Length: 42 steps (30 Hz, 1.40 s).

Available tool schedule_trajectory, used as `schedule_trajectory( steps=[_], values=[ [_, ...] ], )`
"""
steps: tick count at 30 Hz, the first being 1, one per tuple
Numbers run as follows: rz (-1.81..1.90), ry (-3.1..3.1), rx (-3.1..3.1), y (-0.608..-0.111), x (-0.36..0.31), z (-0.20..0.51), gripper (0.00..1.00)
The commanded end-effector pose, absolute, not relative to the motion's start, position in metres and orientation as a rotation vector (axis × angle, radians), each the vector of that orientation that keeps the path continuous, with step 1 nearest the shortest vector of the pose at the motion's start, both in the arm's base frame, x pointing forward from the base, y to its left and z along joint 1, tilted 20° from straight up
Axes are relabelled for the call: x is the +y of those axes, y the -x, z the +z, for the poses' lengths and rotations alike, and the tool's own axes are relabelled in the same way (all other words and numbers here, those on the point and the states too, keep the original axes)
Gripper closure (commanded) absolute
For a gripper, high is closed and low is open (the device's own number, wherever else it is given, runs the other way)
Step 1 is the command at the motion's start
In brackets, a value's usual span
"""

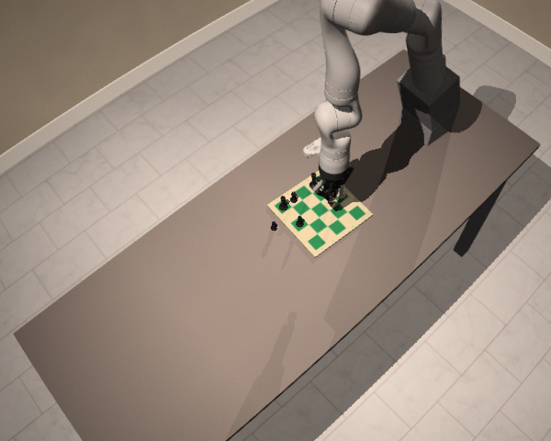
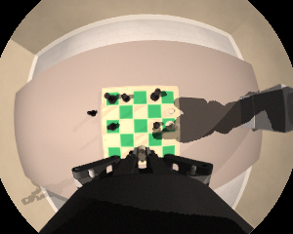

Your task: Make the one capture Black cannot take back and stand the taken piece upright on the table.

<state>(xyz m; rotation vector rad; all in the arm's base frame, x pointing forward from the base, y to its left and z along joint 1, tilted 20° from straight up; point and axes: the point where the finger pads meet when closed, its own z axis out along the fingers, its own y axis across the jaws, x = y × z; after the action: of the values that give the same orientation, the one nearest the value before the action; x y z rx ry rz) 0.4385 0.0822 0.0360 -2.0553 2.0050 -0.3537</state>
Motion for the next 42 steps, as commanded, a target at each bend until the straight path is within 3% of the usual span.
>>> schedule_trajectory(
  steps=[1, 22, 42],
  values=[
    [-0.353, 2.057, 2.006, -0.439, 0.082, 0.033, 1.0],
    [-0.353, 2.057, 2.006, -0.466, 0.083, -0.035, 1.0],
    [-0.353, 2.057, 2.006, -0.472, 0.083, -0.051, 1.0]
  ],
)
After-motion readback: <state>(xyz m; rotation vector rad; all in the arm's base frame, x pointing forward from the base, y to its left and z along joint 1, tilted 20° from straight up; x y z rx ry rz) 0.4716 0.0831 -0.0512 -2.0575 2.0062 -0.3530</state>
